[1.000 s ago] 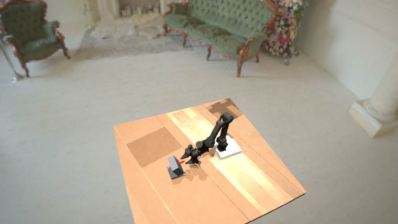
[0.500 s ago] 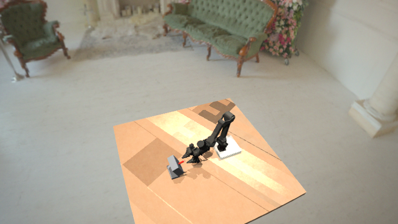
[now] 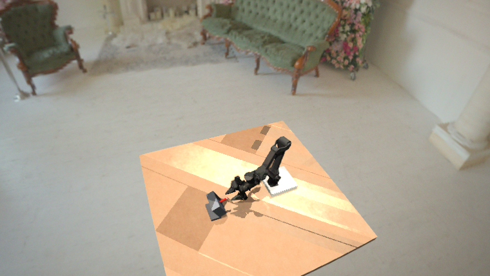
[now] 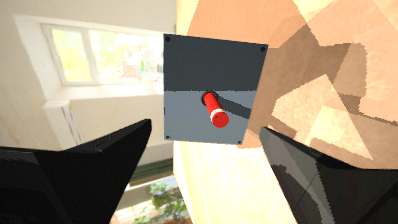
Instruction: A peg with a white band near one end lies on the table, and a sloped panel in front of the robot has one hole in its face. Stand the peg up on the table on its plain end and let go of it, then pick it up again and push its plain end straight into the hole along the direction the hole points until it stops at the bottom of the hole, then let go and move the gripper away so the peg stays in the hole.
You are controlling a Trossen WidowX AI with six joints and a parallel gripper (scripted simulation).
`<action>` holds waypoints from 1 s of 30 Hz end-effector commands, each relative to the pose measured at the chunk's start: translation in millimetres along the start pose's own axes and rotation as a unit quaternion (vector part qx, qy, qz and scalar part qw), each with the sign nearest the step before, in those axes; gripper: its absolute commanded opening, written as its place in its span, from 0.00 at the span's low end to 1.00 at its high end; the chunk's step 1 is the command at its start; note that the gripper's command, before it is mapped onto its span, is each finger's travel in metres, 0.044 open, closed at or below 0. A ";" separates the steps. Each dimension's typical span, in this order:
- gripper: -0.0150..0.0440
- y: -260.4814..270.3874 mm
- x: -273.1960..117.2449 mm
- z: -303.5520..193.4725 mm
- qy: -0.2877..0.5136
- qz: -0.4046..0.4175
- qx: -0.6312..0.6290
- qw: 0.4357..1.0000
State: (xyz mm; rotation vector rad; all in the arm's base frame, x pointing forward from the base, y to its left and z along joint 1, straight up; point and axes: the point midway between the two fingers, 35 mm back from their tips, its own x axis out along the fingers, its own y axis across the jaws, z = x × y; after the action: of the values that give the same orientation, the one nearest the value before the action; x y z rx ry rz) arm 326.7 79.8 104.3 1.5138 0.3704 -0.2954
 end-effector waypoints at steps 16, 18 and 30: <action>1.00 2.6 -16.0 -0.4 -0.001 0.003 0.003 1.000; 1.00 2.6 -17.5 -0.5 -0.001 0.003 0.003 1.000; 1.00 2.7 -26.5 -1.0 0.000 0.002 0.002 1.000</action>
State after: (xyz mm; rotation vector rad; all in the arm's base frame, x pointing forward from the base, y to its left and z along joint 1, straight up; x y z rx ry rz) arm 306.3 80.4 114.6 1.5112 0.3736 -0.2957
